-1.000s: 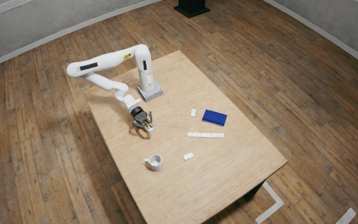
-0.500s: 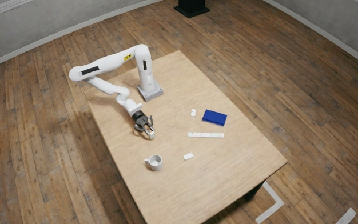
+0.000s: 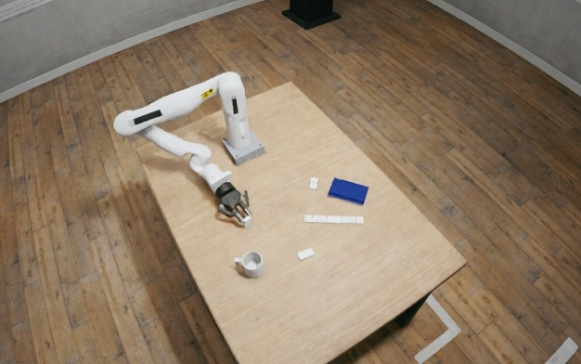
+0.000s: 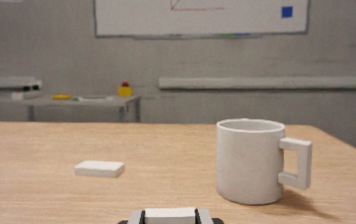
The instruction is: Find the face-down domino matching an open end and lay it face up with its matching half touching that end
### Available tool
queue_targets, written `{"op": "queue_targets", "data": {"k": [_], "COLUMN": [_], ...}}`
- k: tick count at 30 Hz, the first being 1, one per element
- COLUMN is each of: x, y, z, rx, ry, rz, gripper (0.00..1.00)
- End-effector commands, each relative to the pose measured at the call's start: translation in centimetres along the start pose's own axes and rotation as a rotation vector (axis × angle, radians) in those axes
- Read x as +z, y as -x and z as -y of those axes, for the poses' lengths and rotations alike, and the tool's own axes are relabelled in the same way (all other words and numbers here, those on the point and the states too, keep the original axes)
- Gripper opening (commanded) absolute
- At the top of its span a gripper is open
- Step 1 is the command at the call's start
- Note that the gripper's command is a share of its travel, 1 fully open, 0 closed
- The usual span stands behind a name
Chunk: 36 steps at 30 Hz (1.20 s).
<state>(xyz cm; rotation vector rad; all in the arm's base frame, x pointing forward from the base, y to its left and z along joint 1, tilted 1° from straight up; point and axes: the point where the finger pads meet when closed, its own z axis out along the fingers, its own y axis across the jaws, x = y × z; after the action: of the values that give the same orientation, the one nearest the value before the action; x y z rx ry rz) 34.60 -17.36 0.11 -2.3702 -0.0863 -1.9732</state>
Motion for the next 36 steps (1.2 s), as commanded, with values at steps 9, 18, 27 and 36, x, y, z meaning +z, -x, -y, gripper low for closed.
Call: {"op": "queue_targets", "data": {"k": [9, 18, 27, 36], "x": [-0.01, -0.01, -0.01, -0.01], "y": [0.30, 0.30, 0.30, 0.30], "z": [0.14, 0.14, 0.14, 0.14], "rx": [0.006, 0.006, 0.006, 0.006], "ry": [-0.003, -0.003, -0.003, -0.003], "rz": [0.002, 0.002, 0.002, 0.002], "gripper": [0.31, 0.31, 0.49, 0.49]}}
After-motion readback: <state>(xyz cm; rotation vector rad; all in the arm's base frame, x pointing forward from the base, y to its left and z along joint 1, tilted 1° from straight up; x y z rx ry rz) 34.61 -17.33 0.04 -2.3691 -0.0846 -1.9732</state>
